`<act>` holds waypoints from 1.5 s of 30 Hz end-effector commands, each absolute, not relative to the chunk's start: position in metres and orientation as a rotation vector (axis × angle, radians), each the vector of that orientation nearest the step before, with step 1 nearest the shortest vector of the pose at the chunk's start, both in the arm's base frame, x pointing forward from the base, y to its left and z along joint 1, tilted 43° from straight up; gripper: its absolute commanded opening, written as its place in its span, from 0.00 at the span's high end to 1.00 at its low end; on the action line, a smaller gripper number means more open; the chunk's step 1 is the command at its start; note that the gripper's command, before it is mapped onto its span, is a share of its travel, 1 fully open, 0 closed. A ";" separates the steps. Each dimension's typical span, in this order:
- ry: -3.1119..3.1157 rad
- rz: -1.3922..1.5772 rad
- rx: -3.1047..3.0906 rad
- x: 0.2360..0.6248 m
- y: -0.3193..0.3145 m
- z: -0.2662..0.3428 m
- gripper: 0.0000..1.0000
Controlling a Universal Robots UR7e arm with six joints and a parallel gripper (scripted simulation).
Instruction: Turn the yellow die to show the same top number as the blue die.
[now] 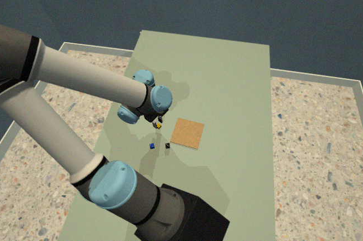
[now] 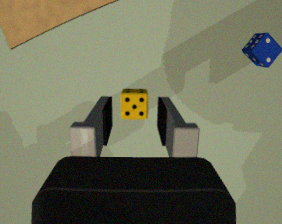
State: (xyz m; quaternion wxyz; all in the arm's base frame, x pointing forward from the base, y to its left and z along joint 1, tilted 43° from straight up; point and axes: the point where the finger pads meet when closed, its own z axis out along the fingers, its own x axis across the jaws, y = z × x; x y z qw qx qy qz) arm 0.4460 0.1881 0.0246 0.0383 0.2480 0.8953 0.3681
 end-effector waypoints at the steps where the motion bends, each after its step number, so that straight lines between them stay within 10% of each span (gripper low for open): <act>1: 2.745 1.129 0.760 0.446 0.188 0.025 0.30; 45: 2.745 1.129 0.760 0.452 0.203 0.007 0.30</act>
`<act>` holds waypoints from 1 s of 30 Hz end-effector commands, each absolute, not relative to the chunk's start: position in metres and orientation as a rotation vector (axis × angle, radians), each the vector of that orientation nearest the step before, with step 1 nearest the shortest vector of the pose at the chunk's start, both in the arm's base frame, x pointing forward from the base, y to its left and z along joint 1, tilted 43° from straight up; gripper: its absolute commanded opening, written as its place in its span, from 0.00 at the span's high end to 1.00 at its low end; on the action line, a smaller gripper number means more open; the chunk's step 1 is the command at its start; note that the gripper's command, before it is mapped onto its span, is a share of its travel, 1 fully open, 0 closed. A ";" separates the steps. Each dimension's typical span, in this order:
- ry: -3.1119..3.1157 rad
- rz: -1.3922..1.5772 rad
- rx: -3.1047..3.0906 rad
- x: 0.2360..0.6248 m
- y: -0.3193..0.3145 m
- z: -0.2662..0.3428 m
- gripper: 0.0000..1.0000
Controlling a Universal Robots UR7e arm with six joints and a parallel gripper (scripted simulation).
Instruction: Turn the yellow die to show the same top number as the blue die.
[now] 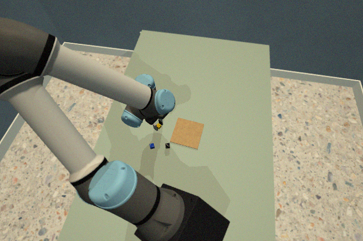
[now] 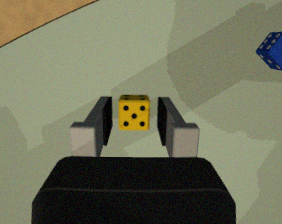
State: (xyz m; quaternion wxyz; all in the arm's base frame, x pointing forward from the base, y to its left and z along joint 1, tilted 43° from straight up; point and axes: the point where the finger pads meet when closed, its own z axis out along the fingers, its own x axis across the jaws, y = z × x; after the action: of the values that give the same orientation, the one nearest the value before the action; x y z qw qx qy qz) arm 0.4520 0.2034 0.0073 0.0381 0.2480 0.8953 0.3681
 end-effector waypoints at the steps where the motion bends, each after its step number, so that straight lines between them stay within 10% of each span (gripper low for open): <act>1: 2.745 1.129 0.760 0.452 0.203 0.007 0.30; 27: 2.745 1.129 0.760 0.452 0.203 0.007 0.30; 28: 2.745 1.129 0.760 0.452 0.203 0.007 0.60; 30: 2.745 1.129 0.760 0.452 0.203 0.007 0.60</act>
State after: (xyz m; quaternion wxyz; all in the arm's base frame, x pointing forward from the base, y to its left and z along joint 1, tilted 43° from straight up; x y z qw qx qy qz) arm 0.4521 0.2035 0.0072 0.0383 0.2480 0.8953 0.3681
